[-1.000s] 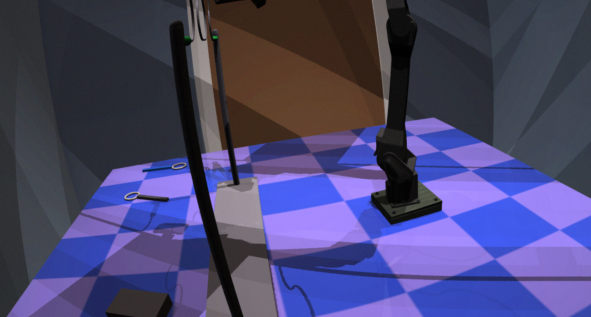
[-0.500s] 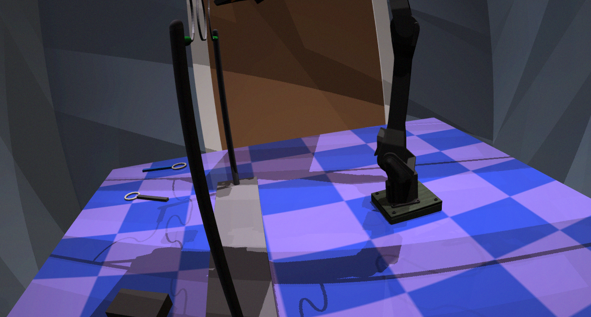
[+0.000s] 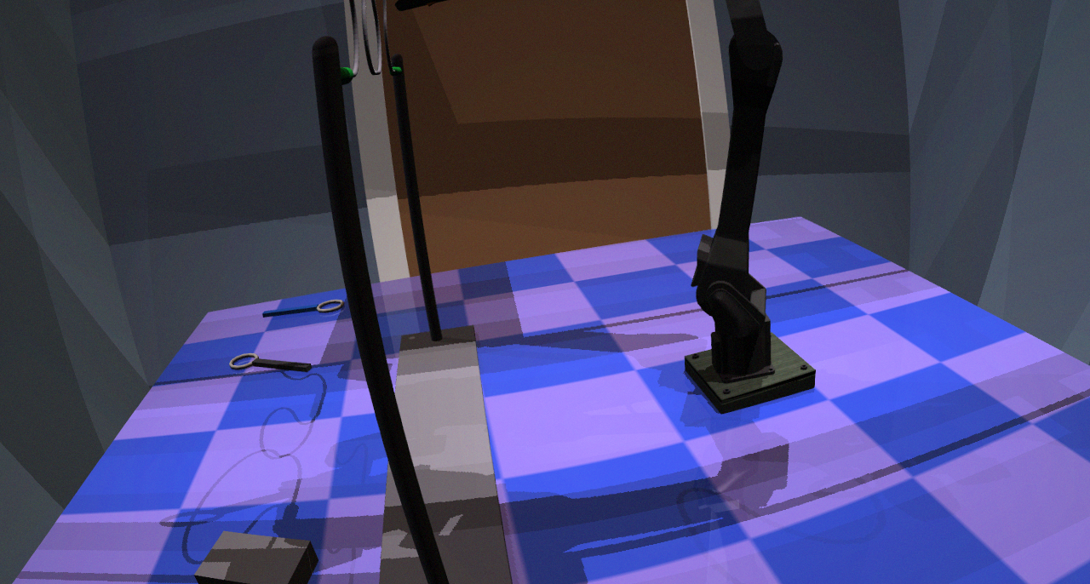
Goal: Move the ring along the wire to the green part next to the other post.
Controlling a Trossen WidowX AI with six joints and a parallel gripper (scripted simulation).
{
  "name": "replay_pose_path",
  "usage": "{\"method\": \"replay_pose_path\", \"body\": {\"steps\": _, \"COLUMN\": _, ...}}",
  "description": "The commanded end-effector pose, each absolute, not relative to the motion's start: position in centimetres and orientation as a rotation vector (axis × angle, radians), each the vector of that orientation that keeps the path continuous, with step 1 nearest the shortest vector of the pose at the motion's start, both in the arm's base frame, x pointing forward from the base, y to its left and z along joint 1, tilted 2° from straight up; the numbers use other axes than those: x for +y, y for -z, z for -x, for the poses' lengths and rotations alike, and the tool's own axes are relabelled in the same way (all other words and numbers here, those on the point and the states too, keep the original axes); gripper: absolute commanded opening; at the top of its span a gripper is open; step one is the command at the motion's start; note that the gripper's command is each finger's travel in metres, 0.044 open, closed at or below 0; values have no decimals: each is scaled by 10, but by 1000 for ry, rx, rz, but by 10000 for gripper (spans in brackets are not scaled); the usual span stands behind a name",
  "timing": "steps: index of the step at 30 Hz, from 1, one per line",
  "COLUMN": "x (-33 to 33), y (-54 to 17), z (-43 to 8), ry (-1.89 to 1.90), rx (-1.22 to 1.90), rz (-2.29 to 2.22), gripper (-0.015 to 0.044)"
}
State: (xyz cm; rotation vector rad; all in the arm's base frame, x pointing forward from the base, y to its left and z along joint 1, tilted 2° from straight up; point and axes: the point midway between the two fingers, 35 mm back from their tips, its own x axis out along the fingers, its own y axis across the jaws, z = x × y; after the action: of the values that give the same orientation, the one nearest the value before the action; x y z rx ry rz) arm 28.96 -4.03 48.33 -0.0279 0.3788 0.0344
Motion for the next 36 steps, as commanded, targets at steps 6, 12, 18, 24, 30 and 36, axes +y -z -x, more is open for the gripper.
{"method": "replay_pose_path", "body": {"steps": 6, "x": -44, "y": -484, "z": -289, "ry": -4, "rx": 358, "rz": 148, "gripper": -150}}
{"method": "replay_pose_path", "body": {"steps": 12, "x": -47, "y": -485, "z": -290, "ry": 15, "rx": 346, "rz": 220, "gripper": -150}}
{"method": "replay_pose_path", "body": {"steps": 18, "x": -49, "y": -485, "z": -290, "ry": 34, "rx": 334, "rz": 292, "gripper": -150}}
{"method": "replay_pose_path", "body": {"steps": 24, "x": -52, "y": -486, "z": -291, "ry": 53, "rx": 322, "rz": 364, "gripper": -150}}
{"method": "replay_pose_path", "body": {"steps": 30, "x": -54, "y": -487, "z": -291, "ry": 71, "rx": 310, "rz": 436, "gripper": -150}}
{"method": "replay_pose_path", "body": {"steps": 36, "x": -57, "y": -488, "z": -291, "ry": 90, "rx": 297, "rz": 508, "gripper": -150}}
